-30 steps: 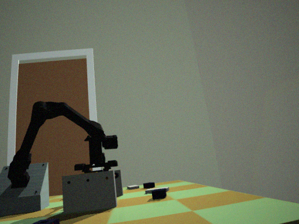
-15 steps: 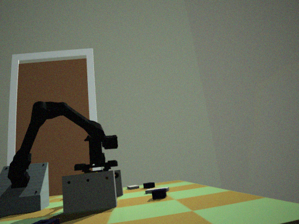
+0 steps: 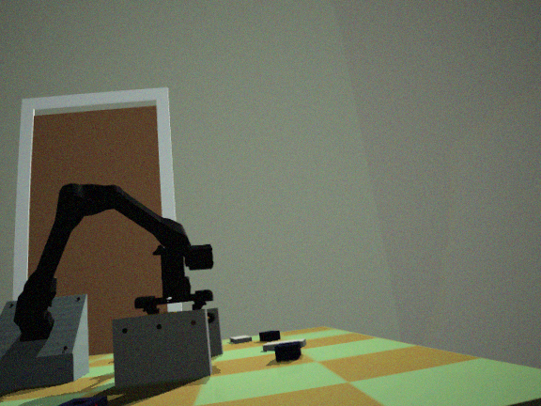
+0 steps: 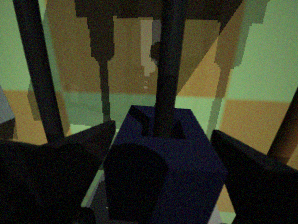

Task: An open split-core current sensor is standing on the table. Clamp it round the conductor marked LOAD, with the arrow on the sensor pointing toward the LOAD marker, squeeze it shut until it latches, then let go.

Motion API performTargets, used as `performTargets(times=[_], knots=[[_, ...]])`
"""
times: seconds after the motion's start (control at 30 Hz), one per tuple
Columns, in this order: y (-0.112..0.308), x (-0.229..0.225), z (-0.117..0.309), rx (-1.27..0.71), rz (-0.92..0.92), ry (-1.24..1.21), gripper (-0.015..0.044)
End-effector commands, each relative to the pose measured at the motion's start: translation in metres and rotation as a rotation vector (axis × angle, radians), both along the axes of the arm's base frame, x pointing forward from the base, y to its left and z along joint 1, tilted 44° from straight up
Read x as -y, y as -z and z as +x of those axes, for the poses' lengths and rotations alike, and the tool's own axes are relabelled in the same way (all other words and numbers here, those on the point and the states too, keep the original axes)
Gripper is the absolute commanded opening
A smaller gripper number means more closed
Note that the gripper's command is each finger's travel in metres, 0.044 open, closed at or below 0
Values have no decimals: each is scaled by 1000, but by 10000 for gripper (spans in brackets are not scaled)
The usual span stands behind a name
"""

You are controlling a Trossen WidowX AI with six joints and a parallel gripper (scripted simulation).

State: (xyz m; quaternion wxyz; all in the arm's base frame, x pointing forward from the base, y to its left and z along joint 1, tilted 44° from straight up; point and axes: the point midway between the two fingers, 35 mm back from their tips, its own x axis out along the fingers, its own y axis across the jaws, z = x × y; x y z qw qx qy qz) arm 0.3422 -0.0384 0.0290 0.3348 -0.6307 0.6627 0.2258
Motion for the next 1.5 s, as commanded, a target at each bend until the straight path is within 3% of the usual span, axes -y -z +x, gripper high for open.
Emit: performTargets(times=[0.0,0.23,0.63,0.73,1.47], knots=[[0,0,0,0,0,1,335],[0,0,0,0,0,1,151],[0,0,0,0,0,1,65],[-1,-1,0,1,-1,0,0],[-1,-1,-1,-1,0,-1,0]])
